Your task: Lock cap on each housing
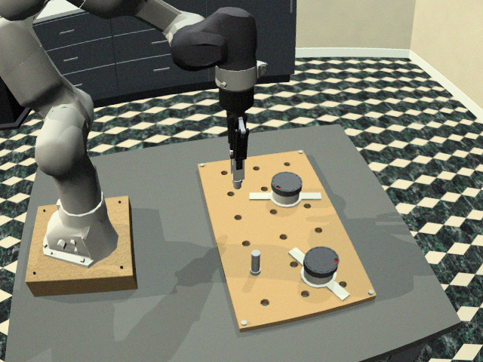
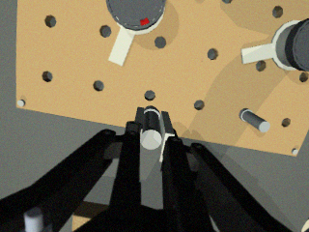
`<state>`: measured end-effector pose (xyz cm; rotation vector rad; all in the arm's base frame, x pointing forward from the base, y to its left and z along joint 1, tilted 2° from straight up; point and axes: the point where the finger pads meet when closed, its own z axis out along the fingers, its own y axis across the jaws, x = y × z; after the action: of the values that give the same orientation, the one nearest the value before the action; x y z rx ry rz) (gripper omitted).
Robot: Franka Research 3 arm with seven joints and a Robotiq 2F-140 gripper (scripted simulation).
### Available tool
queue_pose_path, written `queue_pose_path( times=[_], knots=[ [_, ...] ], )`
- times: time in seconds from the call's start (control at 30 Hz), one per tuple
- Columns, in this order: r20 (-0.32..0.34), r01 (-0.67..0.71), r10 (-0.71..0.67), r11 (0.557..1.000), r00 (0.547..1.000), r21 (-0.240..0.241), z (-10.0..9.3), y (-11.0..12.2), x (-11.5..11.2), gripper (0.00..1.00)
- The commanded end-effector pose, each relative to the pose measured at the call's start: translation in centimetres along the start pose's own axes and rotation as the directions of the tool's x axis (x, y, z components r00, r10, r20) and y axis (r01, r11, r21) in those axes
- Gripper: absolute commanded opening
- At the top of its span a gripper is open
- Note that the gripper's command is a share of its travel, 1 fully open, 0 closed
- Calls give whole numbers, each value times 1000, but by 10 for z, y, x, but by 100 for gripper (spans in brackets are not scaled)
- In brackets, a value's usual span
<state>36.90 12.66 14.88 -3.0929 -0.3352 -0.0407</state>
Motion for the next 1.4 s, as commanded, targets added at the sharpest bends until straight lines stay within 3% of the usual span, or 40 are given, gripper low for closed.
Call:
queue_pose_path(
  times=[0.0, 0.8, 1.37],
  knots=[
    [-1, -17, 17, 1000, 1000, 3, 1, -1, 0, 10],
    [-1, -17, 17, 1000, 1000, 3, 23, -1, 0, 10],
    [-1, -17, 17, 1000, 1000, 3, 50, -1, 0, 10]
  ],
)
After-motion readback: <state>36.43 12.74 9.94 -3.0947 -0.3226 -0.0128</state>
